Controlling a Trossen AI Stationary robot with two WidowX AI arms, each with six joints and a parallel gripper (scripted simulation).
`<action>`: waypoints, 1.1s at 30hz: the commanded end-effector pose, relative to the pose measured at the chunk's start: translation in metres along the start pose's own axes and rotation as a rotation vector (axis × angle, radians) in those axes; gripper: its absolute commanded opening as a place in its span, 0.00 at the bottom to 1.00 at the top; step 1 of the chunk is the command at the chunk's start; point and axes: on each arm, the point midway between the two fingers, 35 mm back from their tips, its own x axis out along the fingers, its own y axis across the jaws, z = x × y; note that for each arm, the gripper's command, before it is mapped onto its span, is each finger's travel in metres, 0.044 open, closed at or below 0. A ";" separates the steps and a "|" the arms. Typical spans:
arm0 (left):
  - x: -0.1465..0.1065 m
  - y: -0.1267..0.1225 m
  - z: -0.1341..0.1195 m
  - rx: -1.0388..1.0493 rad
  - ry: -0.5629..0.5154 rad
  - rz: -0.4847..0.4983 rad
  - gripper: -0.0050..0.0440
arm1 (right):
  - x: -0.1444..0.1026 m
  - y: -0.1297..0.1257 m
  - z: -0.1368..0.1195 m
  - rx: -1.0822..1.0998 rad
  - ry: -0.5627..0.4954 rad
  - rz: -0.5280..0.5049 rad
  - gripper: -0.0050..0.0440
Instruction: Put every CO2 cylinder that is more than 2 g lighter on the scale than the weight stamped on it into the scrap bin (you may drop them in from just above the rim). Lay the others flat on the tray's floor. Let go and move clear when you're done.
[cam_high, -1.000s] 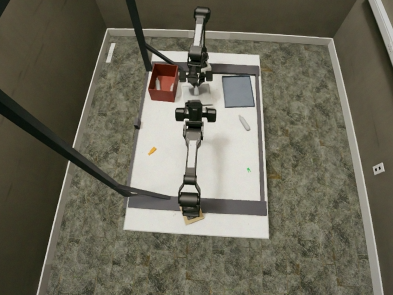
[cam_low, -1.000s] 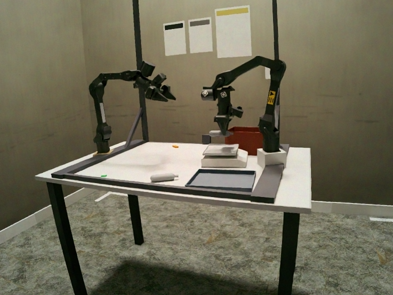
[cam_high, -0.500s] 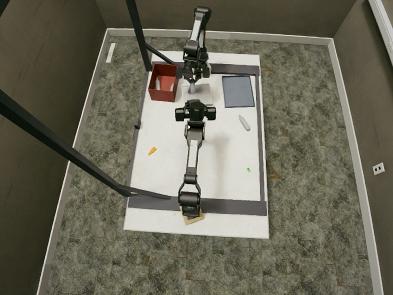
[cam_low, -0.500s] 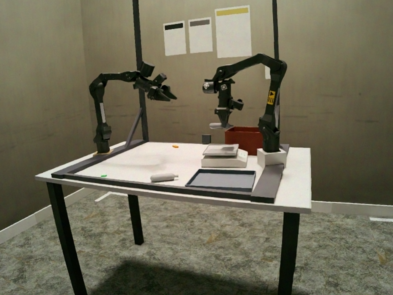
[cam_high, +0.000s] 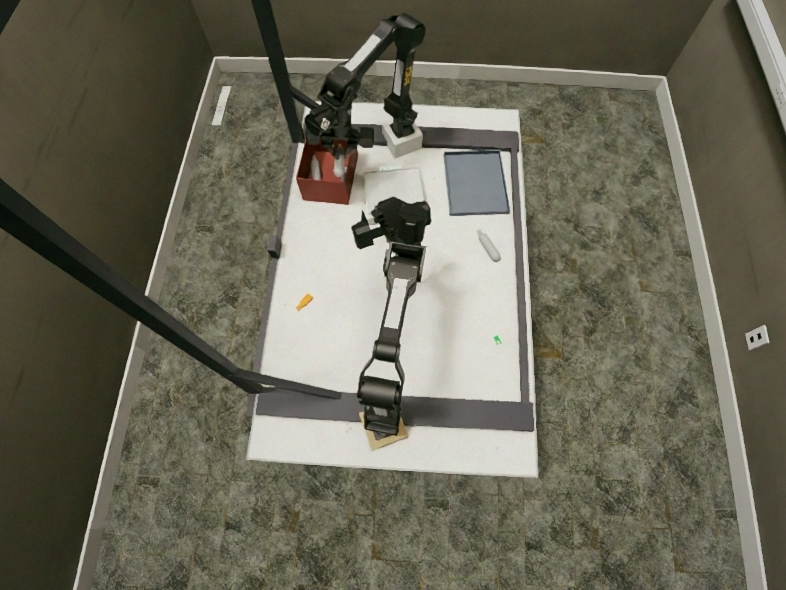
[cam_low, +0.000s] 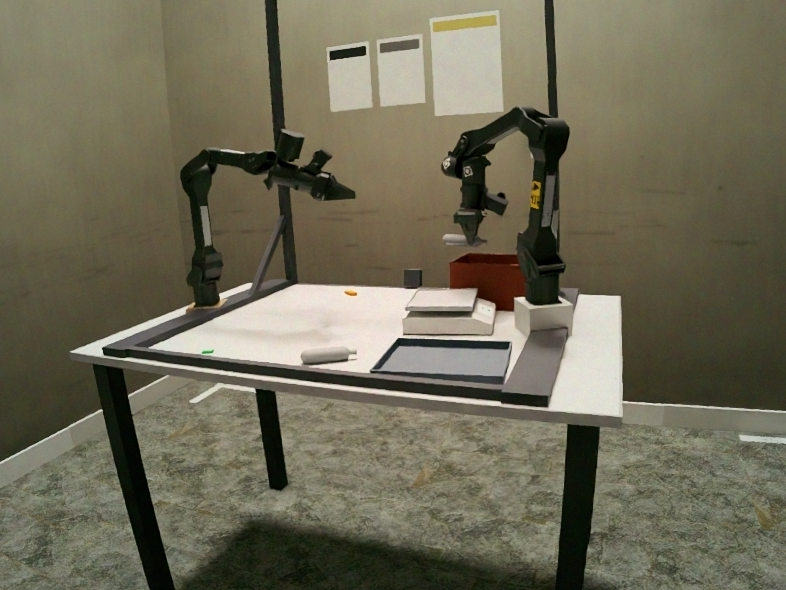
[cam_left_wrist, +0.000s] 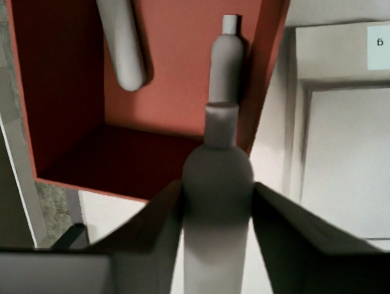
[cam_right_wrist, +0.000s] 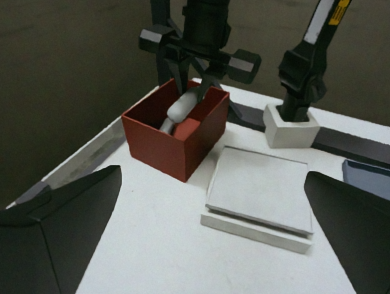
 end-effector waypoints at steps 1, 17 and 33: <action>0.000 0.052 0.028 0.000 0.006 0.033 0.00 | -0.002 0.001 0.006 -0.039 -0.045 0.053 1.00; 0.028 0.052 0.068 -0.036 -0.059 -0.117 0.00 | -0.007 0.004 0.015 -0.053 -0.067 0.054 1.00; 0.026 0.053 0.069 -0.032 -0.057 -0.104 0.48 | -0.007 0.004 0.015 -0.053 -0.067 0.054 1.00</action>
